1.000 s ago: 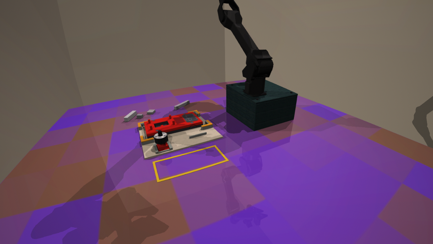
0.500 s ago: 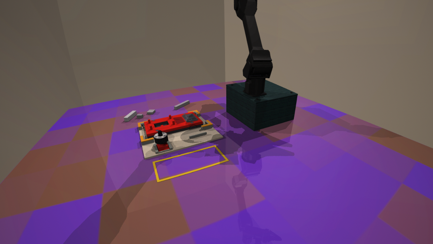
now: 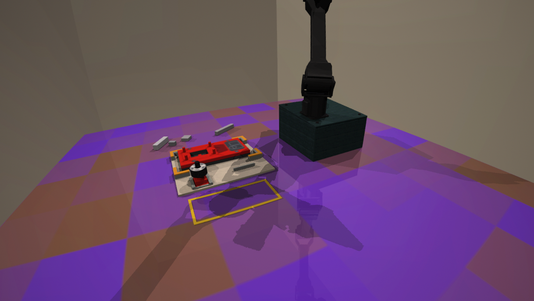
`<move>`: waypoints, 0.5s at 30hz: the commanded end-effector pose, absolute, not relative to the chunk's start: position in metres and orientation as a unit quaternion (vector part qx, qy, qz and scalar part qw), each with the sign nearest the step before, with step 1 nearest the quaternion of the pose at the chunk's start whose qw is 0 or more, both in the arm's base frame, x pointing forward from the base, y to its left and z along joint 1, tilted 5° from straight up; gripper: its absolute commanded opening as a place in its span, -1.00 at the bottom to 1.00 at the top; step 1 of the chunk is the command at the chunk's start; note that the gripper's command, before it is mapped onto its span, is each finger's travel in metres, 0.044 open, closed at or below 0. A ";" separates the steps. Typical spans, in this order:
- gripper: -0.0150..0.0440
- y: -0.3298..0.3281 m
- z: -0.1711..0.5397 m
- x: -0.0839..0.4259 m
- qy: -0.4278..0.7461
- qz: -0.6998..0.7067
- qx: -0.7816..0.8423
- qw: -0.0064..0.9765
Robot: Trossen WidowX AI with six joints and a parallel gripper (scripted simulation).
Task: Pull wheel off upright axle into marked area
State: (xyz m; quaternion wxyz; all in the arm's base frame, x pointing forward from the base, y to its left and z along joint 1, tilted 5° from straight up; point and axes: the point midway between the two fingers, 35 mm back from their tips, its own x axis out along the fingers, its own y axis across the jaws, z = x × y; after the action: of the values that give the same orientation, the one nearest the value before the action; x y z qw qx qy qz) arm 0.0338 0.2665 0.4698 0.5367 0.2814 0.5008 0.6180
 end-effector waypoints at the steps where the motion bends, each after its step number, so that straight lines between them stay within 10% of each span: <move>1: 0.53 0.285 0.439 0.077 0.530 0.544 0.306 0.574; 15: 0.53 0.287 0.339 0.207 0.590 0.282 0.398 0.644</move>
State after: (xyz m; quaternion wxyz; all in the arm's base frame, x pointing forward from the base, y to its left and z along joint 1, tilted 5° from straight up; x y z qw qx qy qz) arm 0.1672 0.2918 0.3774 0.6330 0.3699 0.5680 0.3739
